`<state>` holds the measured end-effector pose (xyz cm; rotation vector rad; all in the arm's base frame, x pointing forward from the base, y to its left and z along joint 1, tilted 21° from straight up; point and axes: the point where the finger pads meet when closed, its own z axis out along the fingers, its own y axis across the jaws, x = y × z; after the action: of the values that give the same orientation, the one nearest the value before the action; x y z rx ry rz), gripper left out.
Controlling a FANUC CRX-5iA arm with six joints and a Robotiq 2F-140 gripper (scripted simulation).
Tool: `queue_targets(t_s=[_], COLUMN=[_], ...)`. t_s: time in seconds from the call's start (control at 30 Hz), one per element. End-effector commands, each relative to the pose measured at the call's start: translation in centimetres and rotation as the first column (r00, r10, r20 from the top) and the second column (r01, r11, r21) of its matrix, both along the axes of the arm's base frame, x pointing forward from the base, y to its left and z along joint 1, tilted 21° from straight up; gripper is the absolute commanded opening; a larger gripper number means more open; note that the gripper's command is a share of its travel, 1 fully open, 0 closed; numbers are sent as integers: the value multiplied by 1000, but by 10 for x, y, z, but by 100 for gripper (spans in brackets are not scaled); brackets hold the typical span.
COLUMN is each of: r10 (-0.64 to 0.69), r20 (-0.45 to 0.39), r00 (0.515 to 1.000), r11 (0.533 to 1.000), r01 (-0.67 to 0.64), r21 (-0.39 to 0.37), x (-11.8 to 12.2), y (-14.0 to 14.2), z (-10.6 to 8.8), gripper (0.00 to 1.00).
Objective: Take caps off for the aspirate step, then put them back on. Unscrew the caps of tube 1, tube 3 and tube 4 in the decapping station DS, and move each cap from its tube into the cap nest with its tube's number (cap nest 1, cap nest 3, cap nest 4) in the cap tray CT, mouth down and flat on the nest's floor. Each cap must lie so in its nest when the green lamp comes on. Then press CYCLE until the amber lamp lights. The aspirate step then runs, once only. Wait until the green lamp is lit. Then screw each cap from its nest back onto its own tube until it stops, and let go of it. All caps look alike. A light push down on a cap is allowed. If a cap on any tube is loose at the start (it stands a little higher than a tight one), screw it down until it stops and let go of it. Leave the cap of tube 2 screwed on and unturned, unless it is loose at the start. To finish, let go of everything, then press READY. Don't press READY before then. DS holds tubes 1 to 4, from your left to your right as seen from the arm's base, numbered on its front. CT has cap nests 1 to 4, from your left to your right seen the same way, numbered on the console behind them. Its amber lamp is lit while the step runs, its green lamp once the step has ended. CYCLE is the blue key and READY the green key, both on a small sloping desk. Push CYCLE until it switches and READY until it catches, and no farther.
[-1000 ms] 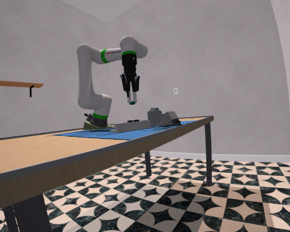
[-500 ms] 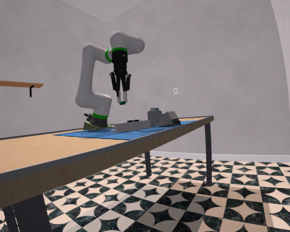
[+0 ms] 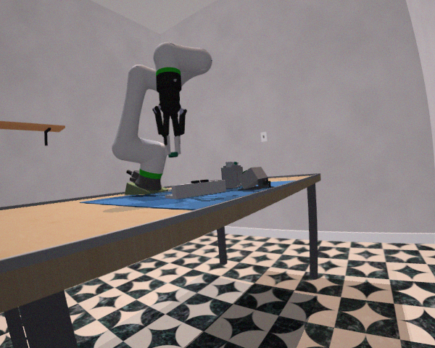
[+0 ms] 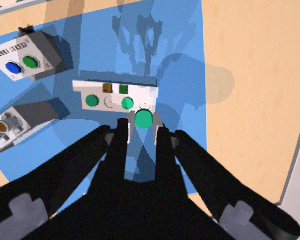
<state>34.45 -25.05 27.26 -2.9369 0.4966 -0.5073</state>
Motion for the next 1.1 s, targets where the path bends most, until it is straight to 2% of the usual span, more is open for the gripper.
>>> queue_targets(t_s=[0.0, 0.17, 0.23, 0.73, 0.8, 0.93, 1.07], r10=[0, 0, 0, 0, 0, 0, 0], r20=[0, 0, 0, 0, 0, 0, 0], r00=[1000, 1000, 1000, 1000, 1000, 1000, 1000], r11=[1000, 1000, 1000, 1000, 1000, 1000, 1000], r01=[0, 0, 0, 0, 0, 0, 0], r21=[0, 0, 0, 0, 0, 0, 0], x=[3, 12, 12, 38, 38, 45, 45], y=[0, 2, 2, 6, 6, 7, 7], z=[-9, -32, -32, -103, -103, -119, -119], gripper=[0, 0, 0, 0, 0, 0, 0])
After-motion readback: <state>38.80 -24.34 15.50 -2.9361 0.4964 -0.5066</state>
